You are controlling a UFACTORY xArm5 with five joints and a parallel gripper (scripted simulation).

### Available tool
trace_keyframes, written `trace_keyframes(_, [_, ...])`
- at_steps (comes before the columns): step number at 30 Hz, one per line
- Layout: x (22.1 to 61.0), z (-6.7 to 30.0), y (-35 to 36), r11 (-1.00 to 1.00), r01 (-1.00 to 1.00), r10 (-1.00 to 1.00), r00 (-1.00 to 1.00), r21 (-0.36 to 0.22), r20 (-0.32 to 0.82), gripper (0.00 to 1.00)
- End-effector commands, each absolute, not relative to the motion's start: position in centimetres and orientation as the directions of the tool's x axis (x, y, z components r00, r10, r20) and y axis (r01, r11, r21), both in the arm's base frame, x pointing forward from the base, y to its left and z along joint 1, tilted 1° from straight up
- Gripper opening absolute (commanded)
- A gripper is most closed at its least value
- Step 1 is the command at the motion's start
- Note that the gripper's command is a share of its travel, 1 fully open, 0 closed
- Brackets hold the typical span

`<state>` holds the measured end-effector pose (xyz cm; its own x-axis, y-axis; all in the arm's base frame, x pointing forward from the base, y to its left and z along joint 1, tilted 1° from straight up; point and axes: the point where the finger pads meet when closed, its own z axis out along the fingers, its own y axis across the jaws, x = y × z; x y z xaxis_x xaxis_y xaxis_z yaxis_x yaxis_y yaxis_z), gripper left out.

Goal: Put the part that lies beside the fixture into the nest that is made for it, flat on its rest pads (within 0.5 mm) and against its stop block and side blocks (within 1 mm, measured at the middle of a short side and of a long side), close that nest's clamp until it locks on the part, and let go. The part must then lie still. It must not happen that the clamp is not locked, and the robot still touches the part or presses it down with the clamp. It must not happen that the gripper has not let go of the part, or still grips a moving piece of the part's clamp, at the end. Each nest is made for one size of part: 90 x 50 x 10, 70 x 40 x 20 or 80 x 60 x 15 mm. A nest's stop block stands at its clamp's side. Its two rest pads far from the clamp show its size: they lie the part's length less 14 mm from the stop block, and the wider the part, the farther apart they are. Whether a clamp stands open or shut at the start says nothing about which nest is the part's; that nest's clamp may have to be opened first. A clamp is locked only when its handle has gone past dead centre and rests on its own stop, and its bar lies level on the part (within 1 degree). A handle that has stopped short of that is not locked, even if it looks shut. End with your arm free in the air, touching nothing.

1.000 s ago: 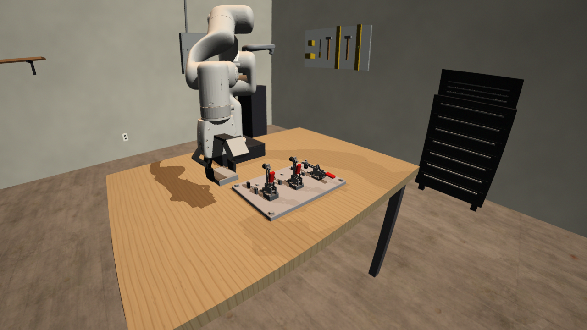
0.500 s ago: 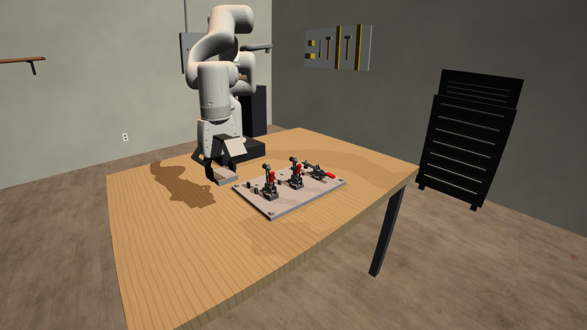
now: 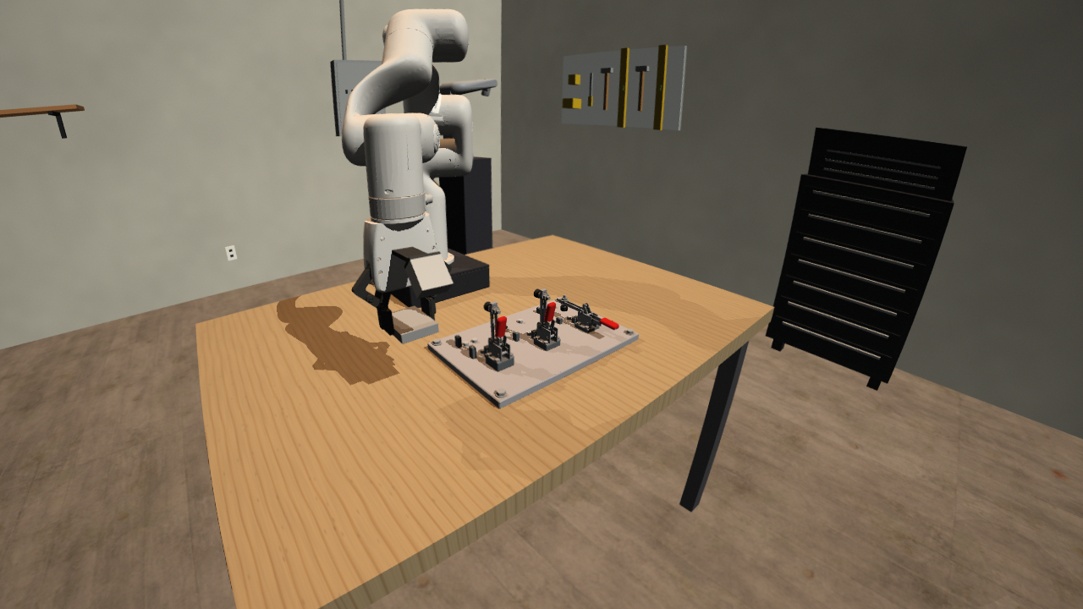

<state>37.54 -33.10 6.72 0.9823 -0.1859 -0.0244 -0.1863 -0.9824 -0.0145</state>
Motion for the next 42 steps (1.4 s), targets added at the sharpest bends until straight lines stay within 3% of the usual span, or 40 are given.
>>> trace_keyframes(1, [37.5, 6.8, -33.2, -0.982, -0.186, -0.186, 0.982, -0.012, -0.021, 0.0])
trace_keyframes(42, [32.7, 4.4, -32.2, -0.982, -0.186, -0.186, 0.982, -0.014, -0.02, 0.0])
